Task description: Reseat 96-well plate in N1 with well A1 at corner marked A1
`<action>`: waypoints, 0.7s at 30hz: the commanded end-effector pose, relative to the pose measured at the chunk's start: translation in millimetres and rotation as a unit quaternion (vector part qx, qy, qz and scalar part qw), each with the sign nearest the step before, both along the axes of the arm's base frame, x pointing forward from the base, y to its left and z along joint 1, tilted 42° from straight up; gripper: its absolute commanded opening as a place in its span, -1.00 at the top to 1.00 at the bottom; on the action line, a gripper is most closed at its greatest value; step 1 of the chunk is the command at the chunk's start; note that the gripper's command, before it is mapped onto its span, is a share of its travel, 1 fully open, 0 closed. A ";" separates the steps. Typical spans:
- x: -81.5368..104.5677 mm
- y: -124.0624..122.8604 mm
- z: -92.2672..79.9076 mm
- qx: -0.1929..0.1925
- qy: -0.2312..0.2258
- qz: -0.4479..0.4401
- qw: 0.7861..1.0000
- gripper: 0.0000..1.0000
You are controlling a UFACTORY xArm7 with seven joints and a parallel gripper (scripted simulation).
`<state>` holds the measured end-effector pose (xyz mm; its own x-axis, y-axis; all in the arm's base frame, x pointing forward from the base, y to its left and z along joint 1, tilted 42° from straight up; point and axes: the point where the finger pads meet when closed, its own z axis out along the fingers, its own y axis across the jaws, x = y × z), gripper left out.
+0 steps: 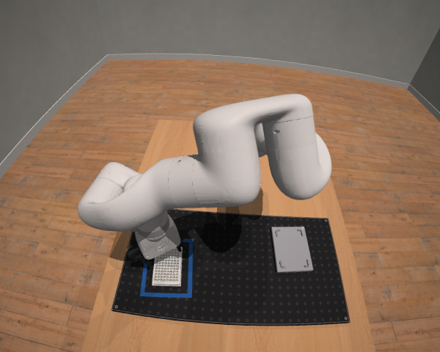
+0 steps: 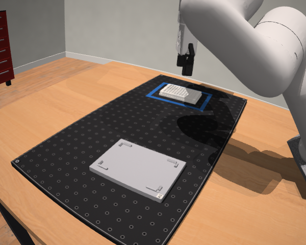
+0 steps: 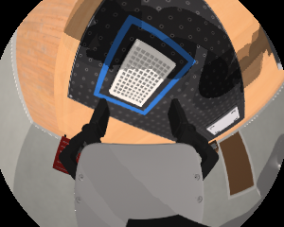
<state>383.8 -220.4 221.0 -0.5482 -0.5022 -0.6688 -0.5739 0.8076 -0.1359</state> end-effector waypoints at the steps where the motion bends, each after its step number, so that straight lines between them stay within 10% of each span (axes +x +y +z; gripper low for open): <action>1: -0.5 -1.5 1.1 0.053 0.034 -0.068 0.996 -1.00; 13: -0.5 -1.4 1.1 0.152 0.084 -0.189 0.967 -1.00; 21: -0.5 -1.4 1.1 0.154 0.084 -0.190 0.966 -1.00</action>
<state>383.9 -220.4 221.0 -0.7648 -0.0455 -0.6427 -0.2318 0.9501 0.2086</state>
